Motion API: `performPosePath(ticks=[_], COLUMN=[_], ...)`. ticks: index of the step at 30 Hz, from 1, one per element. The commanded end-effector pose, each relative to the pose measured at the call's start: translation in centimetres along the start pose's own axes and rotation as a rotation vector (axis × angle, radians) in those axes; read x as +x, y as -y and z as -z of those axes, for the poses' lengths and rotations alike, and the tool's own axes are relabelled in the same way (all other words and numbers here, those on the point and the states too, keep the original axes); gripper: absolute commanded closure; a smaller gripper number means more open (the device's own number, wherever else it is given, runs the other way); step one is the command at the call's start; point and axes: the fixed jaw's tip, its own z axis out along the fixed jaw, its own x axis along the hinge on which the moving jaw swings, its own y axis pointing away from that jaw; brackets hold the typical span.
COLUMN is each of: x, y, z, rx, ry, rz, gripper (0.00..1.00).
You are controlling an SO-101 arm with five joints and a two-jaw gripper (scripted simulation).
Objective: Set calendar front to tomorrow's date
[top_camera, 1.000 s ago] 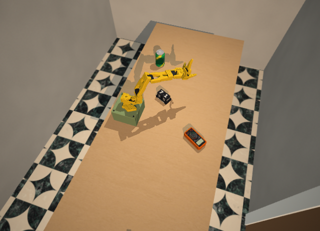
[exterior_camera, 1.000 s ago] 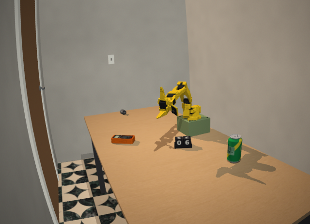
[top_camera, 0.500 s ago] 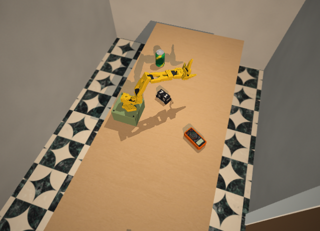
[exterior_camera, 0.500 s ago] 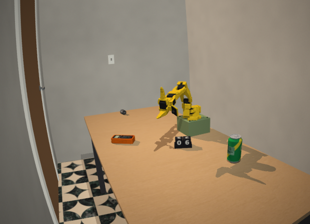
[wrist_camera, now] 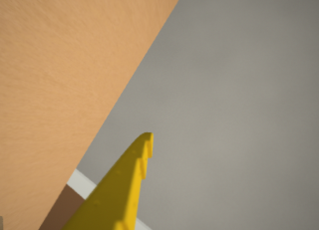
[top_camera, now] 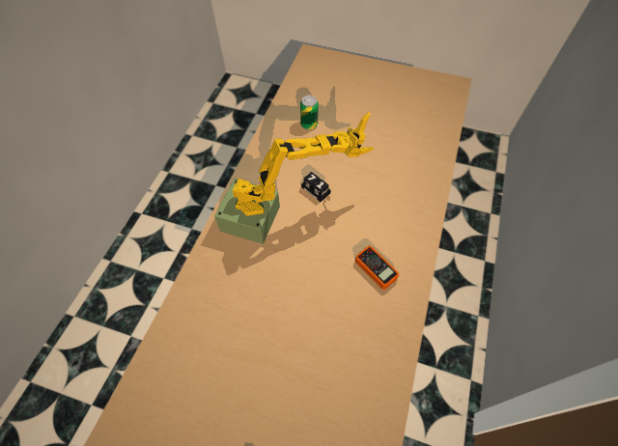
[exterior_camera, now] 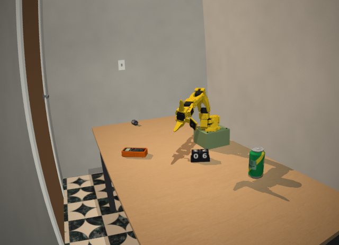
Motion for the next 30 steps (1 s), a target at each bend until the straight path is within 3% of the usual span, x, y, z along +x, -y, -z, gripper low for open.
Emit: performPosePath(ticks=[1, 12, 21, 23, 30], x=[-0.6, -1.9, -3.4, -3.4, -4.5], y=[-0.5, -3.3, -7.0, -7.0, -10.1], z=[1.0, 3.2, 6.3, 6.3, 9.0], rx=[-0.035, -0.155, -0.266, -0.266, -0.323], ry=[0.027, 0.117, 0.271, 0.271, 0.425], rz=[0.106, 0.416, 0.78, 0.78, 1.061], gripper=[0.11, 0.22, 0.35, 0.35, 0.45])
